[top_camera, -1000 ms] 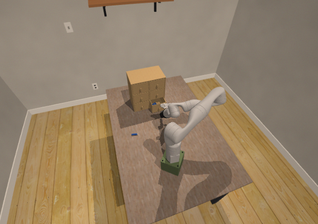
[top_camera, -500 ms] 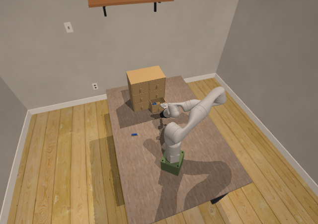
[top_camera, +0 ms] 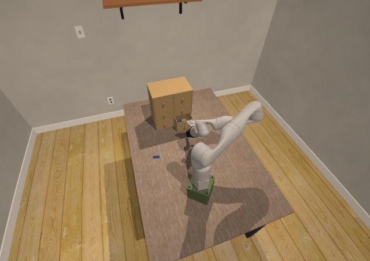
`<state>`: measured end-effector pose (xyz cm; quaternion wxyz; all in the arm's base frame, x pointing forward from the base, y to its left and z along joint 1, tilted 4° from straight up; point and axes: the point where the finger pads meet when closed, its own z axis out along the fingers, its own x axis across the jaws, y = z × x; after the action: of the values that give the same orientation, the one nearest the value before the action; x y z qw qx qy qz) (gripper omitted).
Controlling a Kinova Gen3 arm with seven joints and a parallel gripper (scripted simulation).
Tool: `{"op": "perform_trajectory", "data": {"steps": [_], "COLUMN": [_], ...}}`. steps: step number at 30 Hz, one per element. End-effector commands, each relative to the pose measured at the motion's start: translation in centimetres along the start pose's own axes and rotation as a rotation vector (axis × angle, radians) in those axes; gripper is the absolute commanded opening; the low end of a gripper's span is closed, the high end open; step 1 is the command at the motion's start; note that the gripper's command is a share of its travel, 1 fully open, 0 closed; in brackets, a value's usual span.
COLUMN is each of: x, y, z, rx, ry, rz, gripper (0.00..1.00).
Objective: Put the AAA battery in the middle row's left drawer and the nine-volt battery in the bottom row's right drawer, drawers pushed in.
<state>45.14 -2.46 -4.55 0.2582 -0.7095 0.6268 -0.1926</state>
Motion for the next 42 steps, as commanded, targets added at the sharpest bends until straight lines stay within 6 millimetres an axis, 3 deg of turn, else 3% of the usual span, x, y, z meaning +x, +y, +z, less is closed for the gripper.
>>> {"op": "perform_trajectory", "data": {"steps": [1,28,42], "x": [0.0,0.0,0.0], "y": [-0.1,-1.0,-2.6], "z": [0.0,0.6,1.7], "rx": [0.001,0.001,0.001], "ry": [0.000,0.000,0.000], "rz": [-0.001,-0.001,-0.001], "gripper": [0.00,0.00,0.00]}}
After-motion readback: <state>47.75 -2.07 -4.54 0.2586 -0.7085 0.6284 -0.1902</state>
